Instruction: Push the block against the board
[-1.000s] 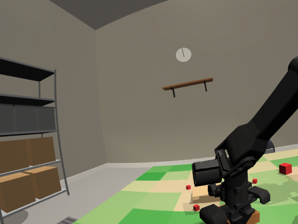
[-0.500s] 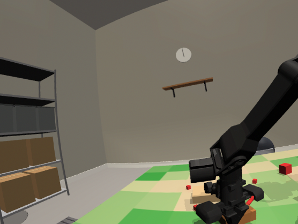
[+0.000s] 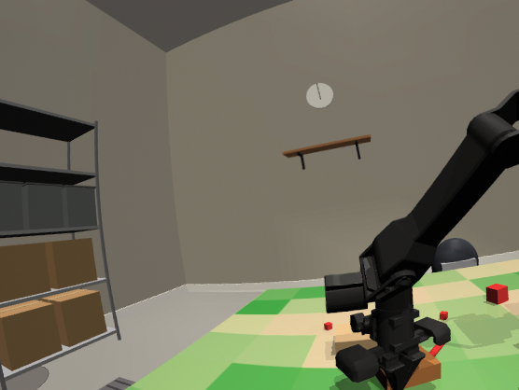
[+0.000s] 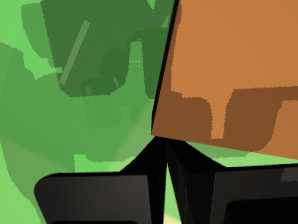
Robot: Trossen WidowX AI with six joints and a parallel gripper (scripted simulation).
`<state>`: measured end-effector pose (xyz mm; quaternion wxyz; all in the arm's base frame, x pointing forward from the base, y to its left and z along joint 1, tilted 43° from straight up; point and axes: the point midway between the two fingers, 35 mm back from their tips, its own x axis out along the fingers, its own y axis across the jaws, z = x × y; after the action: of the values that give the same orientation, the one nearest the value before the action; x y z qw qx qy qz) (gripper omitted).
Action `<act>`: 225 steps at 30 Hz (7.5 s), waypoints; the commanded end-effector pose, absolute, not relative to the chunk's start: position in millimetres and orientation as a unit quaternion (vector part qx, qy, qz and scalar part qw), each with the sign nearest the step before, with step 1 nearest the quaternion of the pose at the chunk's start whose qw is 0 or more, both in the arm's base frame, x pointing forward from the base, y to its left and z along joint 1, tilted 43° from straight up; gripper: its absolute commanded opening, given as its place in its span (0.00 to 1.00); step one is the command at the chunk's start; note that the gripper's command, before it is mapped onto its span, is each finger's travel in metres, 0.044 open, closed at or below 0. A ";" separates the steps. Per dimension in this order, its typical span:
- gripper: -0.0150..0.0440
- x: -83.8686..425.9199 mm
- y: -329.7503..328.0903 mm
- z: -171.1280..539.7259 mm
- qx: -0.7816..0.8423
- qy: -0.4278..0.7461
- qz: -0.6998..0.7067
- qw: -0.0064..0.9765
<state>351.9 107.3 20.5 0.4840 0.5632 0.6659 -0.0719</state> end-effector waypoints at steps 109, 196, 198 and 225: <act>0.25 255.2 60.3 -38.4 0.171 0.583 0.335 0.720; 0.25 267.9 21.2 2.7 0.170 0.583 0.334 0.720; 0.25 267.9 21.2 2.7 0.170 0.583 0.334 0.720; 0.25 300.7 67.6 -25.3 0.212 0.601 0.301 0.710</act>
<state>296.0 67.8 -26.3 0.7054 0.2093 0.6063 0.3018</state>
